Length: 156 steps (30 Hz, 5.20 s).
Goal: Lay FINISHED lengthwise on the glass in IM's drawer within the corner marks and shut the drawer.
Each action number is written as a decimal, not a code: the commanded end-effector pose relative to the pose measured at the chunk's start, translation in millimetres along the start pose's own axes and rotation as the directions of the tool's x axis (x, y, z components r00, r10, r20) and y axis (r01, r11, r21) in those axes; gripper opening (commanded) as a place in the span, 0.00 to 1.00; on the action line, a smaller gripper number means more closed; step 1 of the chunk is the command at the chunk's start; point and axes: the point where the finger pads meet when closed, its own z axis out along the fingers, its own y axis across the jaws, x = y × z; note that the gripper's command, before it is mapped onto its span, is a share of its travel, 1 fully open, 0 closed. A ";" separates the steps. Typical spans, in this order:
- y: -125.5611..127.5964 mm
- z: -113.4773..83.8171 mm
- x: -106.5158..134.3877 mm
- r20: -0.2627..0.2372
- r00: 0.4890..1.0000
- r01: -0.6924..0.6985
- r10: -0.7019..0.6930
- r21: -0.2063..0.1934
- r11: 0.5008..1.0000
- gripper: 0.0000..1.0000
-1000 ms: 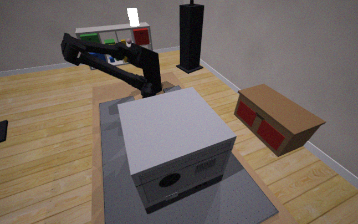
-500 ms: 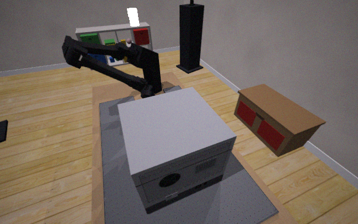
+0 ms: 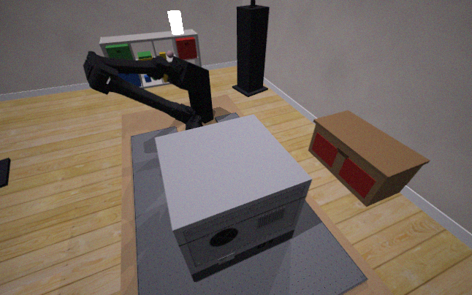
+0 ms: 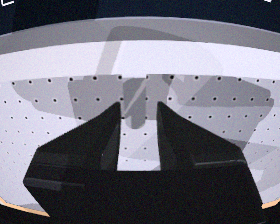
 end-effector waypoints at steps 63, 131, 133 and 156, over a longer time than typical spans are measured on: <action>11.5 14.0 -16.0 0.161 0.986 0.031 -0.029 -0.009 0.999 0.08; 5.7 10.5 -62.2 0.165 0.986 0.015 -0.014 -0.008 1.000 0.08; 5.7 10.5 -62.2 0.165 0.986 0.015 -0.014 -0.008 1.000 0.08; 13.8 10.7 -80.1 0.287 0.957 0.042 -0.037 -0.012 0.999 0.08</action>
